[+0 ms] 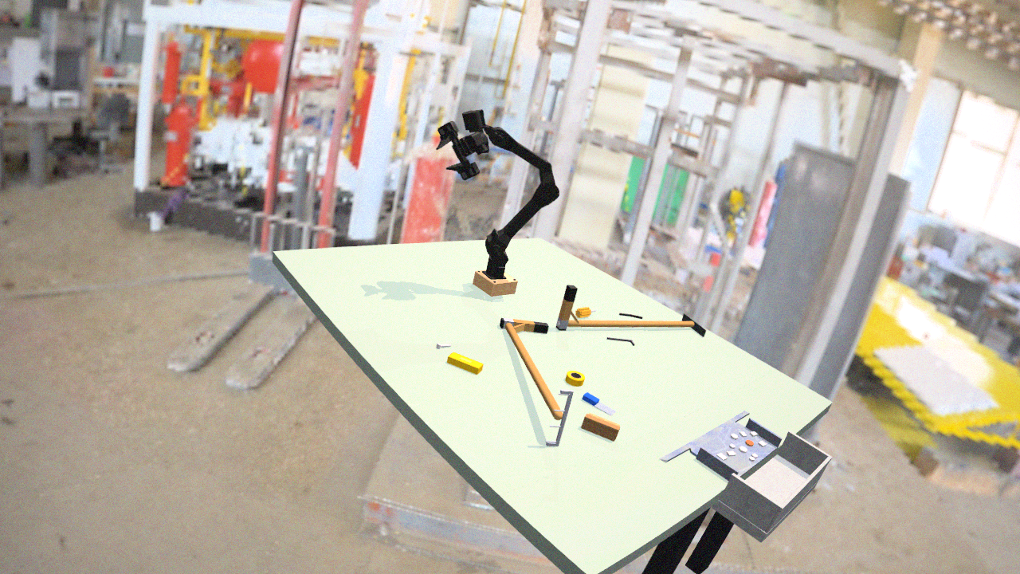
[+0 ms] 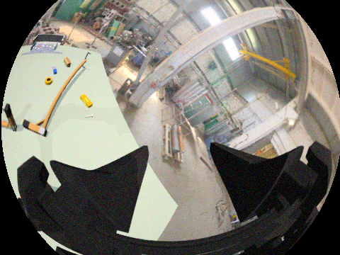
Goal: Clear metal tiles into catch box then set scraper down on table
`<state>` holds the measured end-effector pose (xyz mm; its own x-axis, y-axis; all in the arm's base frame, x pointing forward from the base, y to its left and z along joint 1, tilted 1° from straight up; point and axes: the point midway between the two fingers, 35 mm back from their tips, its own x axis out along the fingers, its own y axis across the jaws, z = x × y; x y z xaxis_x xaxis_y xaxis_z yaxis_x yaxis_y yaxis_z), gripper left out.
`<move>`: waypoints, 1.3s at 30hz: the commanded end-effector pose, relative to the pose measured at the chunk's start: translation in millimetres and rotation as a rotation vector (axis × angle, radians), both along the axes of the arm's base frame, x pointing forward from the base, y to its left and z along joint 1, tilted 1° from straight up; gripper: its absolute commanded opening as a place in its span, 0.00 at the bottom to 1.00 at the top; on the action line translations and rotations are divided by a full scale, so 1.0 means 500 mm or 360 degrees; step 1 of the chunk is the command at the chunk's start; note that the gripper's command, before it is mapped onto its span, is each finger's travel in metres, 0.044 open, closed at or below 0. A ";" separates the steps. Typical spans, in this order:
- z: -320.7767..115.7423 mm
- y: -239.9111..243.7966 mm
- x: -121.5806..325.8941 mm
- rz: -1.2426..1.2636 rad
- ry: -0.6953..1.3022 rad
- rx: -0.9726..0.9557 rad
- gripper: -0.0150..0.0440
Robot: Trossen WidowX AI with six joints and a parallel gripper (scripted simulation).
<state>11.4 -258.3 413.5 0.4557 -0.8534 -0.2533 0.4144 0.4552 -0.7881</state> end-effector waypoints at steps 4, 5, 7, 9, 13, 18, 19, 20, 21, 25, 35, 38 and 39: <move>-0.007 -0.015 0.026 0.0040 -0.0123 0.0124 0.51; -0.009 -0.016 0.031 0.0047 -0.0142 0.0145 0.47; -0.011 -0.020 0.041 0.0061 -0.0180 0.0186 0.38; -0.013 -0.023 0.052 0.0075 -0.0217 0.0228 0.29; -0.019 -0.029 0.073 0.0101 -0.0288 0.0314 0.25; -0.025 -0.035 0.100 0.0130 -0.0369 0.0425 0.25; -0.027 -0.036 0.105 0.0136 -0.0385 0.0448 0.25; -0.028 -0.037 0.111 0.0141 -0.0400 0.0470 0.25; -0.030 -0.038 0.117 0.0146 -0.0415 0.0493 0.25; -0.036 -0.041 0.140 0.0165 -0.0472 0.0586 0.25; -0.051 -0.044 0.200 0.0201 -0.0593 0.0823 0.25; -0.056 -0.043 0.219 0.0208 -0.0624 0.0895 0.25; -0.058 -0.042 0.225 0.0210 -0.0633 0.0919 0.25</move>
<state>117.5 -278.8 386.3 0.6926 -0.5803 -0.4284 0.5312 0.8122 -0.2412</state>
